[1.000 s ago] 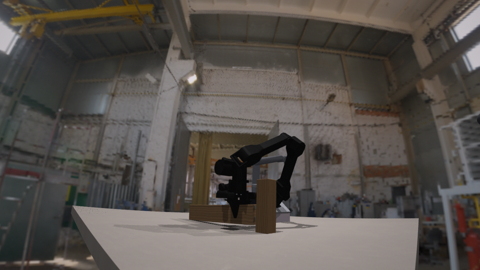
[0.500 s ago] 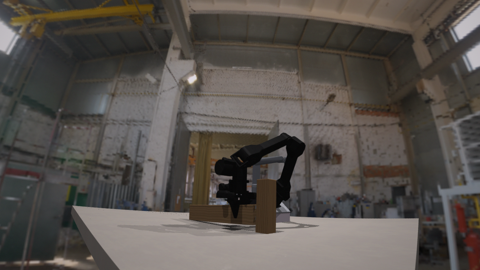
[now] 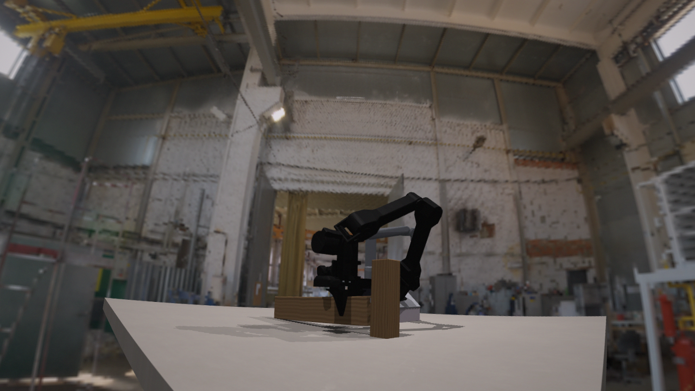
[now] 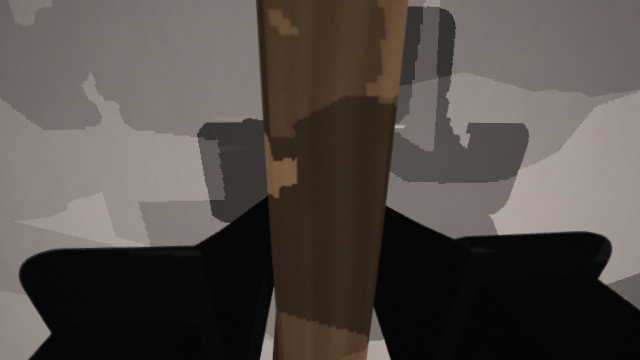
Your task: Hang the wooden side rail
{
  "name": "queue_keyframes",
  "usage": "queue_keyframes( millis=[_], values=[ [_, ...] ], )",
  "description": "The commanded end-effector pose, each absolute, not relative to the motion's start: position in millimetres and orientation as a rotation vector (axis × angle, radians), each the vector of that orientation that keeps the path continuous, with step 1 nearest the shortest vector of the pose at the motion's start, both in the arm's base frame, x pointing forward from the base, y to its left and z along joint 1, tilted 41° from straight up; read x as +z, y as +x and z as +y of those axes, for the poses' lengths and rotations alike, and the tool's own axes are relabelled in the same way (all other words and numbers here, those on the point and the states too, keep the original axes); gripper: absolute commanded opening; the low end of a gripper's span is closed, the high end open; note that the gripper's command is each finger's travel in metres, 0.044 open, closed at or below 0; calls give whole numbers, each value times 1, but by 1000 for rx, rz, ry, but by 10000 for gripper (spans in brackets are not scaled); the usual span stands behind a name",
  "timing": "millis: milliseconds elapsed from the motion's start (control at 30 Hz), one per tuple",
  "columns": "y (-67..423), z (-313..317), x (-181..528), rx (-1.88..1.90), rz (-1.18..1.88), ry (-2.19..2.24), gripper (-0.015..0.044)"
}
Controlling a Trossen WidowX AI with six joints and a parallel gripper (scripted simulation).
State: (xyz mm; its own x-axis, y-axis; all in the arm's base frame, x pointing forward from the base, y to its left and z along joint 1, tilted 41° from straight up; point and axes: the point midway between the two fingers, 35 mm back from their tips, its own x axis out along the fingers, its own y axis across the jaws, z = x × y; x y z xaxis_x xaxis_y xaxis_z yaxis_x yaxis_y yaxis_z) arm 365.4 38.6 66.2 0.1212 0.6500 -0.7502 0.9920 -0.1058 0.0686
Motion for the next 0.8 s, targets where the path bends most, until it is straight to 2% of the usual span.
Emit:
queue_keyframes(
  millis=[0, 767],
  values=[
    [366, 38, 70, -758, 1579, 1829, 0],
    [367, 40, 71, -758, 1579, 1829, 0]
  ],
)
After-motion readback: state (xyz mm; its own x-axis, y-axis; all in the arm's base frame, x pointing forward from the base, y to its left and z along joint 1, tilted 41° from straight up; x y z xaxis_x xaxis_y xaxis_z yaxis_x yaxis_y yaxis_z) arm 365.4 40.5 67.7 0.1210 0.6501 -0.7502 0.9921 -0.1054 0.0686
